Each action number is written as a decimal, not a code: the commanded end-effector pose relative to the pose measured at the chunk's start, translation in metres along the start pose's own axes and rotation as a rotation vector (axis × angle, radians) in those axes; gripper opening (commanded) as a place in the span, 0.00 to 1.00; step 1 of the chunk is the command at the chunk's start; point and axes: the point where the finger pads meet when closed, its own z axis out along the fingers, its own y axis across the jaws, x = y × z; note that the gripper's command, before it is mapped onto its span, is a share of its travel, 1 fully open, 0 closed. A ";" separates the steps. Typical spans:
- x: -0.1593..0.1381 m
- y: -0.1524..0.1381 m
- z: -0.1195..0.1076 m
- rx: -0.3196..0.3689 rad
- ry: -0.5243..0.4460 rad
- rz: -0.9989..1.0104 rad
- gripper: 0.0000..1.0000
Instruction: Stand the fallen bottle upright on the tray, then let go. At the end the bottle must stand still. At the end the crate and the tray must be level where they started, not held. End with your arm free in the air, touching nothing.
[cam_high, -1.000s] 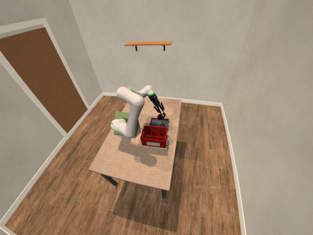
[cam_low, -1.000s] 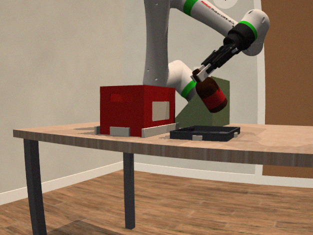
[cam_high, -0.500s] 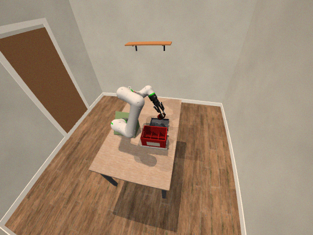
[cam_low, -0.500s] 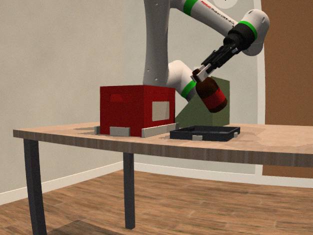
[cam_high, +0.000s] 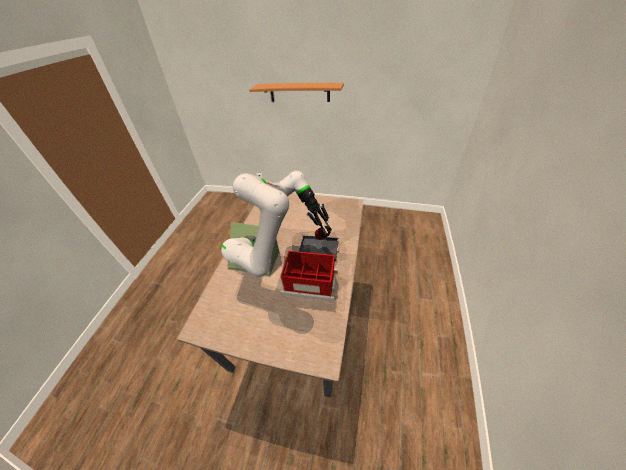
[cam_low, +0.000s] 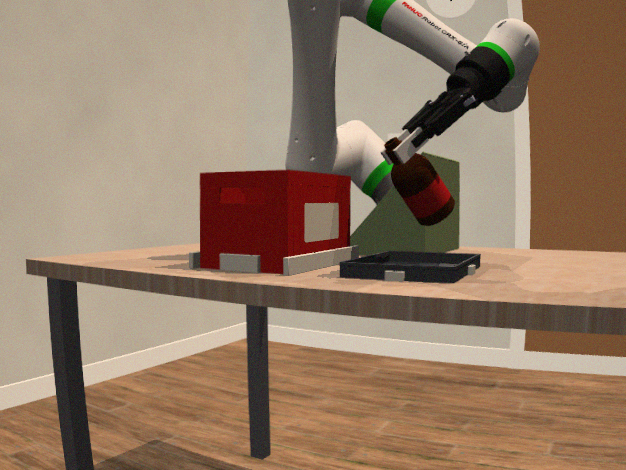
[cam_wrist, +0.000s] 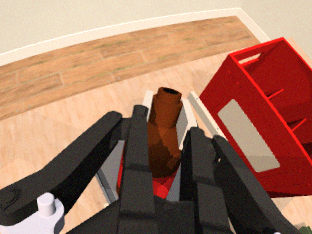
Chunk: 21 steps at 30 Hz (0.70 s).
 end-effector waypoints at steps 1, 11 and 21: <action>0.000 0.000 0.000 0.000 0.002 0.000 0.00; 0.000 0.000 0.000 -0.002 0.030 0.000 0.00; -0.002 0.000 0.000 -0.004 0.097 0.000 0.00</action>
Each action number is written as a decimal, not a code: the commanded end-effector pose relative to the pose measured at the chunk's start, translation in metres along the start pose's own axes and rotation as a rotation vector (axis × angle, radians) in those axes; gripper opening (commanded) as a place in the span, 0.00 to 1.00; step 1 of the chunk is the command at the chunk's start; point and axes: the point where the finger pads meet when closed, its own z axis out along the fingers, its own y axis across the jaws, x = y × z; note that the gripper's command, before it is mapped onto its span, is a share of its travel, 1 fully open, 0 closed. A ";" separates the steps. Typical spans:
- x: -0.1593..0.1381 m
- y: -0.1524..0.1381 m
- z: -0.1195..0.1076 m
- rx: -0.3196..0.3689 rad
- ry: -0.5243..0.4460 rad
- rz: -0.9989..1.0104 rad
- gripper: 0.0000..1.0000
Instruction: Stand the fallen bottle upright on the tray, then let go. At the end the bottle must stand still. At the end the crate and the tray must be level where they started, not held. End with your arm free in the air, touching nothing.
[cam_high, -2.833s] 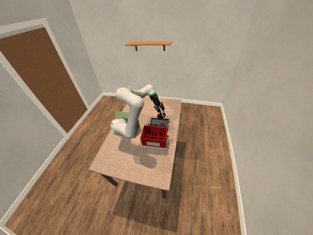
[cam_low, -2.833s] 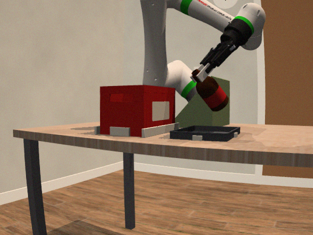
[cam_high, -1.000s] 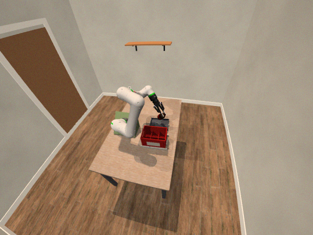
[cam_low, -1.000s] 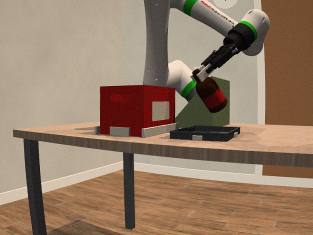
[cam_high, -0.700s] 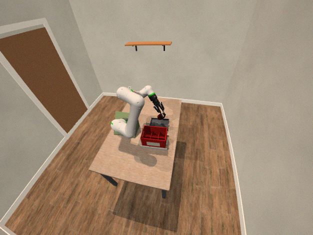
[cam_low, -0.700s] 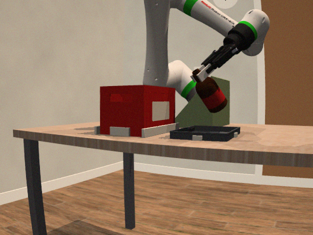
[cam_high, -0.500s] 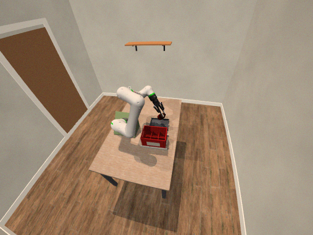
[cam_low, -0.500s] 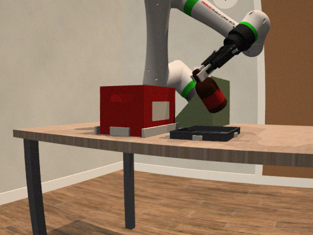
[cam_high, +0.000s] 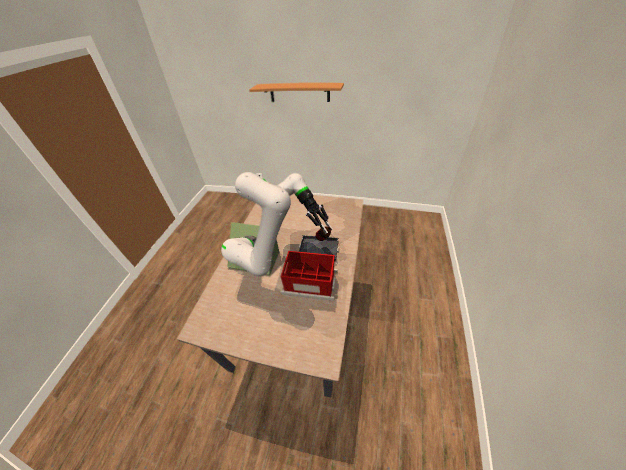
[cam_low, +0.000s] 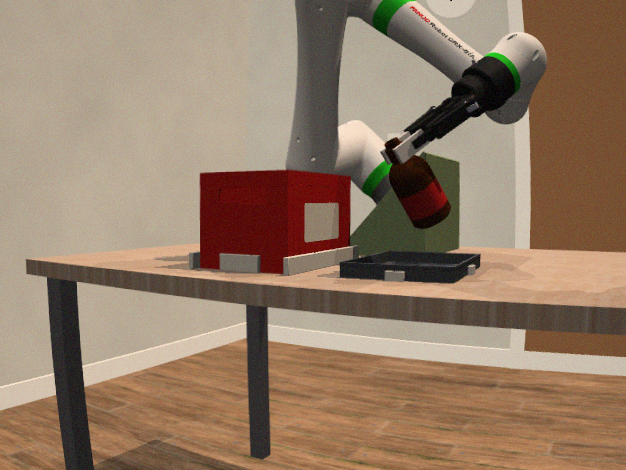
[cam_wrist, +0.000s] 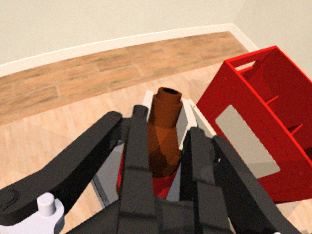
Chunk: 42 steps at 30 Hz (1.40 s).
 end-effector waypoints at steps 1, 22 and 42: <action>0.000 0.000 0.000 0.000 0.017 0.001 0.00; -0.001 -0.001 -0.001 0.004 0.086 0.001 0.00; -0.001 -0.001 -0.001 0.004 0.086 0.001 0.00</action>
